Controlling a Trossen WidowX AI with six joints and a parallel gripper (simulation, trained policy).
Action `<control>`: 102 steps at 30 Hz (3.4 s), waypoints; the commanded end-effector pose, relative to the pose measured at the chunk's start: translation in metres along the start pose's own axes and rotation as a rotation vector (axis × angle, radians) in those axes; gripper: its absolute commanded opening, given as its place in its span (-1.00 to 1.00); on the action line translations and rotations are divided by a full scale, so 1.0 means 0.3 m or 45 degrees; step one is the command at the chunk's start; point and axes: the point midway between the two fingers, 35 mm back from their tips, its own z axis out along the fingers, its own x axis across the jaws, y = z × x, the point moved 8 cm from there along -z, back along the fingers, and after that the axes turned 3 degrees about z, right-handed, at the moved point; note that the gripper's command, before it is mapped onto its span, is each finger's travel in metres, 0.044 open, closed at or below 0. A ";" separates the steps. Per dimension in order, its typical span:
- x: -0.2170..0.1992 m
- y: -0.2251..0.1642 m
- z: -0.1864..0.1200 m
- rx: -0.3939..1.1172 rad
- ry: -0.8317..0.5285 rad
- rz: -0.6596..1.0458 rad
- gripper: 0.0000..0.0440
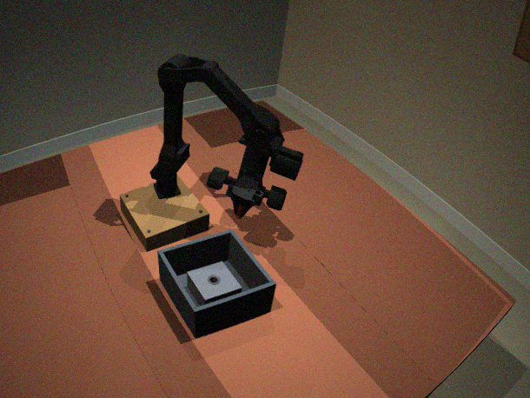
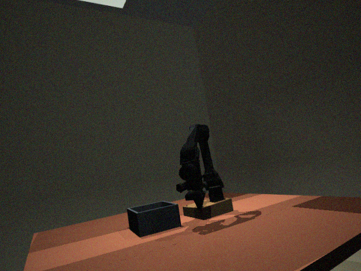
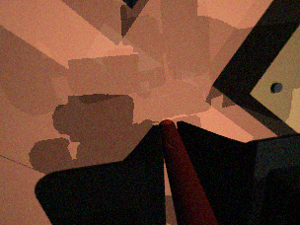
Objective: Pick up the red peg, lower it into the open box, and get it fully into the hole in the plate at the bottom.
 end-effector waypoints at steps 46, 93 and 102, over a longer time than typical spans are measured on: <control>0.013 0.614 -0.157 -0.228 0.138 0.416 -1.00; 0.107 0.937 -0.110 0.021 0.313 0.151 1.00; 0.172 0.966 -0.167 0.006 0.416 0.111 1.00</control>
